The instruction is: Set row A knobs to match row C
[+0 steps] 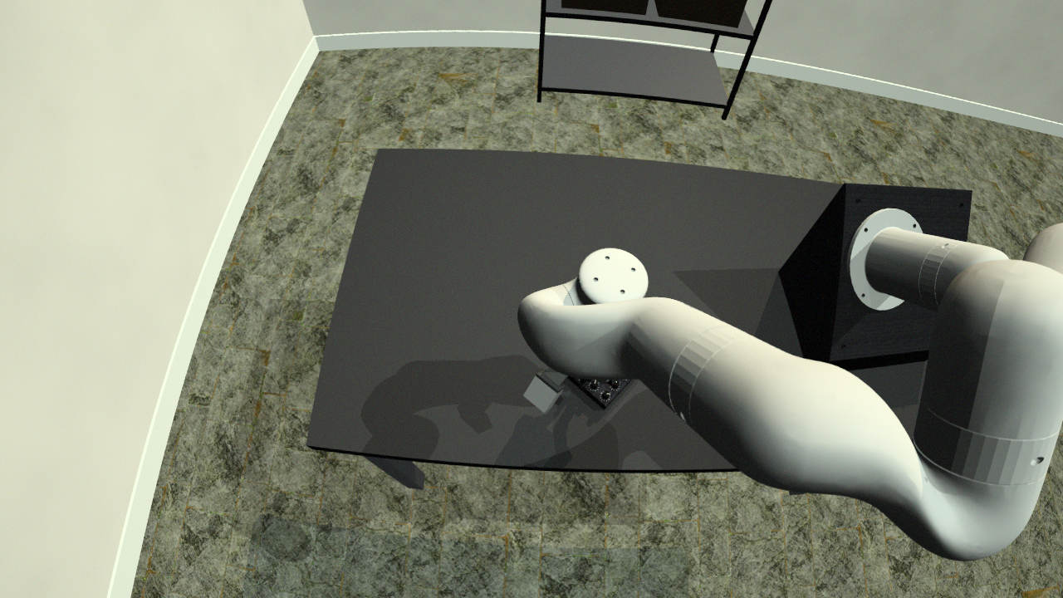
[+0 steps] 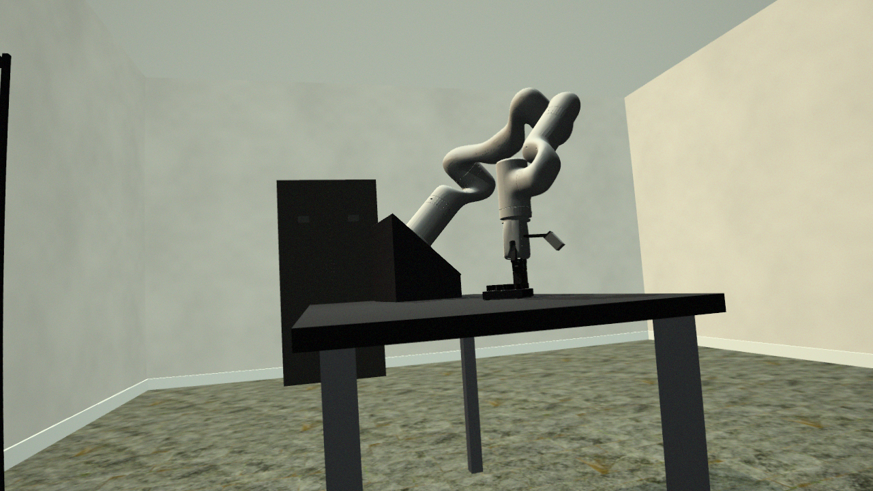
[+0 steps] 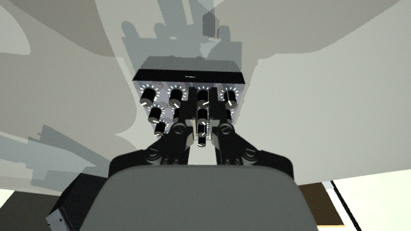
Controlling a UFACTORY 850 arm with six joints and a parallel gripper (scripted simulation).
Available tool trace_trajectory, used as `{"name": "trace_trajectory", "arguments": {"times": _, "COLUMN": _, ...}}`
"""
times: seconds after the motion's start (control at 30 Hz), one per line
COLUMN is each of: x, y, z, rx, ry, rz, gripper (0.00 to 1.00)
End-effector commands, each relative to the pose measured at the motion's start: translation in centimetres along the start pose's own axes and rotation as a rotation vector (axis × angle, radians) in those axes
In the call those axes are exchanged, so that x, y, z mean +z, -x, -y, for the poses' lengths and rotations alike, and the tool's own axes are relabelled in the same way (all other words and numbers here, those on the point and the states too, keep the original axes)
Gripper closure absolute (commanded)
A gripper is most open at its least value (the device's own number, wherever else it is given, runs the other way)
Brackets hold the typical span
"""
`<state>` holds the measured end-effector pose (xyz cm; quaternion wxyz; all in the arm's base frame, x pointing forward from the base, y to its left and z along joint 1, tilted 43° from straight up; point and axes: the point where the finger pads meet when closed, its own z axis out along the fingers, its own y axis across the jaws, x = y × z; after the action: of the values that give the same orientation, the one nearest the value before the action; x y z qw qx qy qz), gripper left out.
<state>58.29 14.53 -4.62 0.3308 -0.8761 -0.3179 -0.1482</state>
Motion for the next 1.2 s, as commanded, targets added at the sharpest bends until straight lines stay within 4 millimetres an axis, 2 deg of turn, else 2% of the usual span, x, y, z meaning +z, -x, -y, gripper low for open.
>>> {"name": "trace_trajectory", "arguments": {"times": 0.0, "x": -0.07, "y": -0.07, "z": -0.05, "rx": -0.009, "ry": 0.001, "rz": -0.001, "gripper": 0.92}}
{"name": "trace_trajectory", "arguments": {"times": 0.77, "x": -0.07, "y": -0.07, "z": -0.05, "rx": -0.021, "ry": 0.001, "rz": -0.001, "gripper": 0.92}}
{"name": "trace_trajectory", "arguments": {"times": 0.8, "x": -0.07, "y": -0.07, "z": -0.05, "rx": -0.021, "ry": 0.001, "rz": -0.001, "gripper": 0.81}}
{"name": "trace_trajectory", "arguments": {"times": 1.17, "x": -0.07, "y": -0.07, "z": -0.05, "rx": -0.021, "ry": 0.001, "rz": -0.001, "gripper": 0.81}}
